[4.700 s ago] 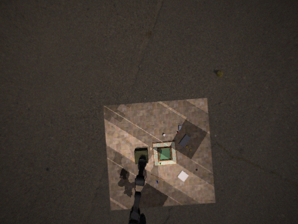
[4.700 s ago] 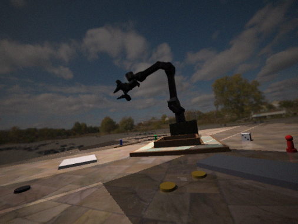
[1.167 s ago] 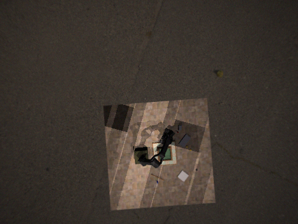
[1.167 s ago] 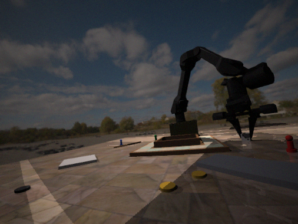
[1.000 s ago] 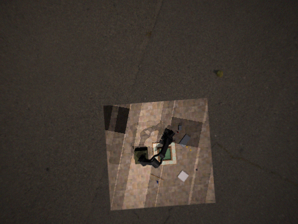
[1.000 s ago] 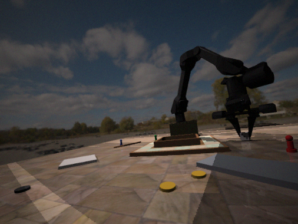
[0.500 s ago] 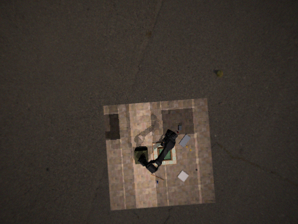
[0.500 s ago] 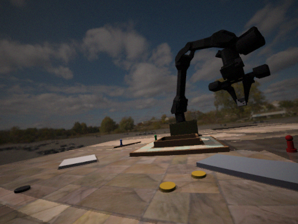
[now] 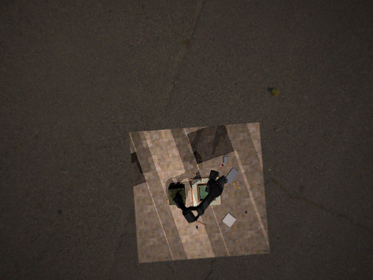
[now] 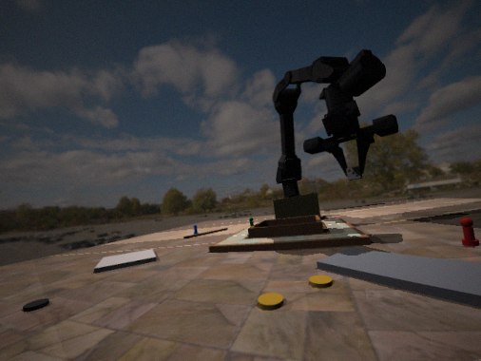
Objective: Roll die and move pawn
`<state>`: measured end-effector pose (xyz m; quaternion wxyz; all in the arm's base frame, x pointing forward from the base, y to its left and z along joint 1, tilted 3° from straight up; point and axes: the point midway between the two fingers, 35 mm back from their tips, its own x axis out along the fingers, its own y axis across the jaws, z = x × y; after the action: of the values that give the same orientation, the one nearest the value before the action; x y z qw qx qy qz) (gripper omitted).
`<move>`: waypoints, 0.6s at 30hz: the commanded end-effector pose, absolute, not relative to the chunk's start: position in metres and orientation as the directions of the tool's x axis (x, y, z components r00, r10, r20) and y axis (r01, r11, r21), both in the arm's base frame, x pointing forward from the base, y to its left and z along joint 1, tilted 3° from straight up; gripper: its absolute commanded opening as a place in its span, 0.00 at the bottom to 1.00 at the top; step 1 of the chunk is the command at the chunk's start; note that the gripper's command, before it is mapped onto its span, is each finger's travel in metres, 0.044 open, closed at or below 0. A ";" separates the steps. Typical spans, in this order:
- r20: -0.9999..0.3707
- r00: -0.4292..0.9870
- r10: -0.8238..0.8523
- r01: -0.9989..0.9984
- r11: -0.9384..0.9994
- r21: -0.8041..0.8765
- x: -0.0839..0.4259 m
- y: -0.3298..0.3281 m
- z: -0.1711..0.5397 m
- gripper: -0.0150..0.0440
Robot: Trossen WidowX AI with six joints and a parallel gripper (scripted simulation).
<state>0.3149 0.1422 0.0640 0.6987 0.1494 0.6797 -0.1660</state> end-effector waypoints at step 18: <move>-0.999 0.020 -0.043 0.180 0.983 -0.039 0.295 0.021 0.047 0.25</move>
<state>0.3002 0.0357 0.0493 0.7106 0.0624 0.6953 -0.0875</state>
